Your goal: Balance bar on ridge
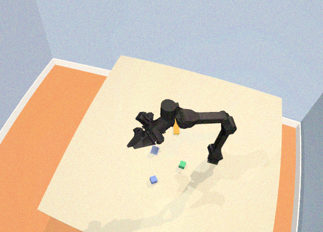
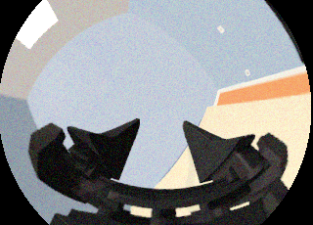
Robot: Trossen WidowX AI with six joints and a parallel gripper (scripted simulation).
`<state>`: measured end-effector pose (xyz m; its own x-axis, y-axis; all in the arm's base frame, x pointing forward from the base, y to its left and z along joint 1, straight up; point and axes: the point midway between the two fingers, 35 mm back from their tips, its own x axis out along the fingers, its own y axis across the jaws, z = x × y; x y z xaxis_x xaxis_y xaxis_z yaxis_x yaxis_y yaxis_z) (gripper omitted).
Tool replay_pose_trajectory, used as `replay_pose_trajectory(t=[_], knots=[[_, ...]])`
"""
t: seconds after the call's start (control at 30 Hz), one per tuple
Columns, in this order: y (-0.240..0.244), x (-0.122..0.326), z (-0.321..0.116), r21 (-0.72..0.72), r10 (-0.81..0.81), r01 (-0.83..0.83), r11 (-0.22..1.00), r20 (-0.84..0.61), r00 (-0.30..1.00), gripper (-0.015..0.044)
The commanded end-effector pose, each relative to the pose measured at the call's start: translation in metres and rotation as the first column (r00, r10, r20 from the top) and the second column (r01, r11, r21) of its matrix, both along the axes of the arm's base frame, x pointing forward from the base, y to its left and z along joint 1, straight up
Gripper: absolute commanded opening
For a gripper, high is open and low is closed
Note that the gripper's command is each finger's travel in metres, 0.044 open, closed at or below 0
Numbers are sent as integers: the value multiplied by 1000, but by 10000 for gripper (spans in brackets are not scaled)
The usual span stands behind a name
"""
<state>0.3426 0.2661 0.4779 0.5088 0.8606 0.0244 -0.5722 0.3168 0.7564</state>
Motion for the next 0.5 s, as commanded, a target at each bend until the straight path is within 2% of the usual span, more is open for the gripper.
replay_pose_trajectory(t=[0.0, 0.47], knots=[[-17, 26, -26, -51, -84, 80, 995, -64, 994, 315], [-108, 93, -107, -242, -397, 338, 909, -262, 880, 315]])
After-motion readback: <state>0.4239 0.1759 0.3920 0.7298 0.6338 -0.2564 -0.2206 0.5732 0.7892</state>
